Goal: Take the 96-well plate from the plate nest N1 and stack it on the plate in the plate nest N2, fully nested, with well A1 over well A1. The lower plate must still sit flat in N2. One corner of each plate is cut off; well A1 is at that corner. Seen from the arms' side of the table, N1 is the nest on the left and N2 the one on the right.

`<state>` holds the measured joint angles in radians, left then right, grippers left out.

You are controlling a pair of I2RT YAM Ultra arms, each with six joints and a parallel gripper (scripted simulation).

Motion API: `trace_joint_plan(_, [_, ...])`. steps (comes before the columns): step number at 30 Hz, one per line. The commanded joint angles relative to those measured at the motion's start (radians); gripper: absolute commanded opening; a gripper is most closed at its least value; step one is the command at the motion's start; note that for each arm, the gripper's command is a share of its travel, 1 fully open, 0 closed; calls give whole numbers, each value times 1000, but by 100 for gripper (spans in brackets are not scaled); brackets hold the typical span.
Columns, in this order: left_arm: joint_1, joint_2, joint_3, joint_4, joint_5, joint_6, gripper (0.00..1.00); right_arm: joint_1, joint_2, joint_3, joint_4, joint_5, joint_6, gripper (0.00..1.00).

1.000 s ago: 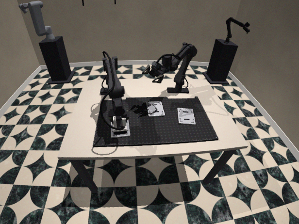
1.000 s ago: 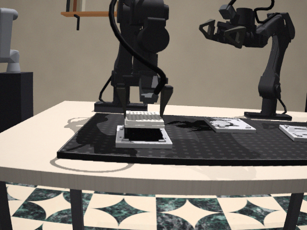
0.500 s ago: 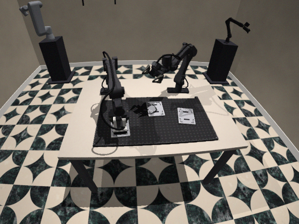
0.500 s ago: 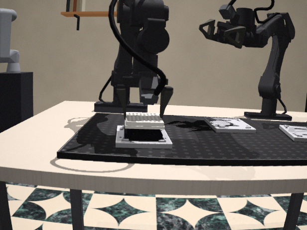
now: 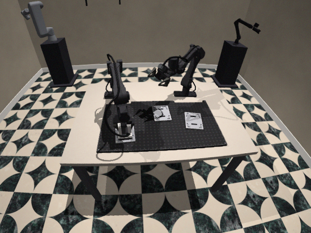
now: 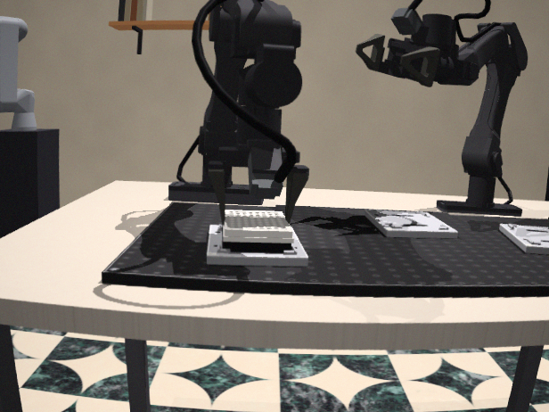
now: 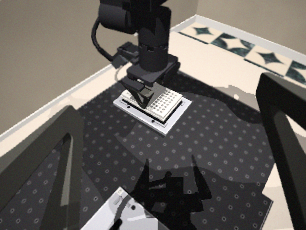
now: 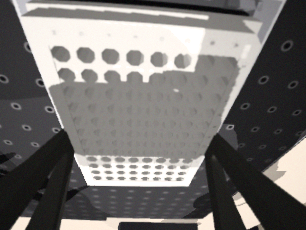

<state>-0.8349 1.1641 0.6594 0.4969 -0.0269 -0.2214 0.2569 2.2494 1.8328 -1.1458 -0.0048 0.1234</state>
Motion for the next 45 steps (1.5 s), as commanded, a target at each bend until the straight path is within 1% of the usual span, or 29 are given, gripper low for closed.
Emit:
trace_joint_plan(1, [-4,3,-3,13,-3,0,100,-11,19,-41,46,-1,-3,79])
trace_joint_plan(5, [-4,3,-3,13,-3,0,100,-11,18,-42,46,-1,-5,79])
trace_joint_plan(7, [-4,3,-3,13,-3,0,100,-3,19,-8,13,-2,2,79])
trace_joint_plan(9, [-4,3,-3,13,-3,0,100,-3,19,-8,13,-2,1,100])
trace_joint_plan(23, [-4,3,-3,13,-3,0,100,-10,-31,29,-12,-1,1,100])
trace_joint_plan(37, [-4,3,-3,13,-3,0,100,-15,-48,106,-105,-2,-6,100])
trace_joint_plan(39, [-4,3,-3,13,-3,0,100,-17,-51,133,-134,-1,-9,100])
trace_joint_plan(41, [-4,3,-3,13,-3,0,100,-18,-27,173,-175,-2,-10,100])
trace_joint_plan(45, [-4,3,-3,13,-3,0,100,-15,-6,314,-310,-2,-9,100])
